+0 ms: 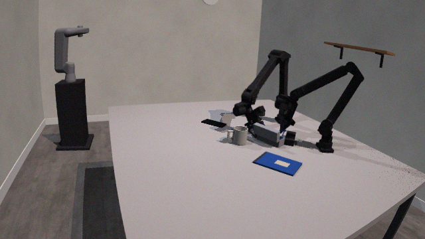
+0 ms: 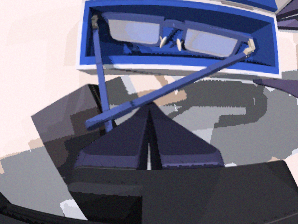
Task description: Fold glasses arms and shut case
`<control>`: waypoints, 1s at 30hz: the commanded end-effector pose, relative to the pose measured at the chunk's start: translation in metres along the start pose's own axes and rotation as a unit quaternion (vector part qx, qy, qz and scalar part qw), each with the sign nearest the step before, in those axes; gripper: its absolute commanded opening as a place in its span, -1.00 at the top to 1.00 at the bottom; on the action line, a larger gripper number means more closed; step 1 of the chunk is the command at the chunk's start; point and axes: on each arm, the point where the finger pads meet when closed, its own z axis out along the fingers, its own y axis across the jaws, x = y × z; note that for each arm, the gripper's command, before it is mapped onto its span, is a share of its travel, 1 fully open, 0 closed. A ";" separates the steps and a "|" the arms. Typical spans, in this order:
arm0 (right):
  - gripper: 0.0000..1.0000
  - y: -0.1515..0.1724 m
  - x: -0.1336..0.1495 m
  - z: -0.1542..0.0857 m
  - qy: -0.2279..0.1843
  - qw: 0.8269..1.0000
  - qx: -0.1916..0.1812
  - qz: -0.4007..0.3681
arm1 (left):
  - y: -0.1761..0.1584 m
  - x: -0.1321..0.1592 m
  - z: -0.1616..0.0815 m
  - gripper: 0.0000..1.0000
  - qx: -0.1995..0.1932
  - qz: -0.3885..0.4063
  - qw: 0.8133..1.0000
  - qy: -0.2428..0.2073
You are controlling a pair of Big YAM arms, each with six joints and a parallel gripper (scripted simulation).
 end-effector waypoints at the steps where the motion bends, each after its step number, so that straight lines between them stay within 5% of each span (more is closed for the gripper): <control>1: -0.15 0.007 0.011 0.005 0.004 1.000 -0.015 -0.002 | 0.035 0.004 0.024 1.00 -0.046 0.015 0.999 0.001; 30: -0.15 0.007 0.011 0.005 0.004 1.000 -0.015 -0.002 | 0.058 0.006 0.033 1.00 -0.055 0.028 0.998 0.004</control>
